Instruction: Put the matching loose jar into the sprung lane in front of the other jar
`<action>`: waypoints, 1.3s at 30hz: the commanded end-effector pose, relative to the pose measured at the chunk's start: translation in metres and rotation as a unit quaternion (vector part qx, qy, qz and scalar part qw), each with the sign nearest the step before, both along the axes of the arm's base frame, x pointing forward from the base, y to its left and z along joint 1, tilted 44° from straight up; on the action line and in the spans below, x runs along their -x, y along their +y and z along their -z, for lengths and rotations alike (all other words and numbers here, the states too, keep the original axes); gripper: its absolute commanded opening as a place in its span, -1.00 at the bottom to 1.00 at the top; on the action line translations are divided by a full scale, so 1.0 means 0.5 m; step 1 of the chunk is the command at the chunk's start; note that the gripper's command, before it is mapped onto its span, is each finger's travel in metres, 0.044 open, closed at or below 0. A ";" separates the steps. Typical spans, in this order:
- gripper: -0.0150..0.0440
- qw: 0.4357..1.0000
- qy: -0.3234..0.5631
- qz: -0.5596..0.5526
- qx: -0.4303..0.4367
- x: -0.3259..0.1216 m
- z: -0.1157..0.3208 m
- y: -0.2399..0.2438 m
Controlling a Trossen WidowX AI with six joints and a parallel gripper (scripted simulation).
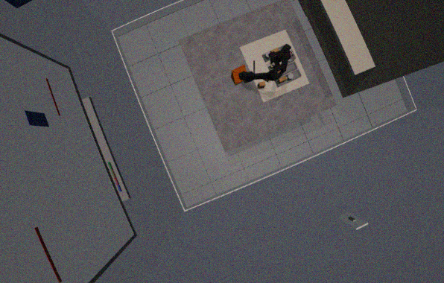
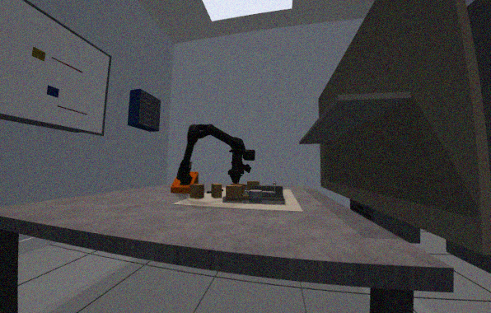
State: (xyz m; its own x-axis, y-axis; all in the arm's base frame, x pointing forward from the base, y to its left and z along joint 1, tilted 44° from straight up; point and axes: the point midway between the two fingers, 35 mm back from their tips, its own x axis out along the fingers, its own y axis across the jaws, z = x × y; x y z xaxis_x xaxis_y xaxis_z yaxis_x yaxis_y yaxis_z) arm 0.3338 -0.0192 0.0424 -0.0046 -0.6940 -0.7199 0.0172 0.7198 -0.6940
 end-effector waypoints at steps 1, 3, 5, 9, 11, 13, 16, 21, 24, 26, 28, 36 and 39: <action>-0.49 1.000 -0.012 -0.003 0.002 -0.015 -0.009 0.001; -0.49 1.000 -0.012 -0.003 0.002 -0.017 -0.009 0.002; -0.49 1.000 -0.012 -0.003 0.002 -0.018 -0.010 0.002; -0.49 1.000 -0.012 -0.003 0.002 -0.020 -0.011 0.002; -0.49 1.000 -0.012 -0.003 0.002 -0.021 -0.011 0.002; -0.49 1.000 -0.012 -0.003 0.002 -0.021 -0.011 0.002; -0.49 1.000 -0.012 -0.003 0.002 -0.021 -0.010 0.001; -0.49 1.000 -0.012 -0.003 0.002 -0.021 -0.010 0.001; -0.49 1.000 -0.012 -0.003 0.002 -0.021 -0.010 0.001; -0.49 1.000 -0.012 -0.003 0.002 -0.021 -0.010 0.001; -0.49 1.000 -0.012 -0.003 0.002 -0.021 -0.010 0.001; -0.49 1.000 -0.012 -0.003 0.002 -0.021 -0.008 -0.001; -0.49 1.000 -0.012 -0.003 0.002 -0.021 -0.007 -0.001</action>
State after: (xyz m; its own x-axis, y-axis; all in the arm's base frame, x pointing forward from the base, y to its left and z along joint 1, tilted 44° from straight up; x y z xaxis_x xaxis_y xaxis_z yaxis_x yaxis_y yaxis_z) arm 0.3399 -0.0191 0.0444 0.0008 -0.6919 -0.7220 0.0201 0.7219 -0.6917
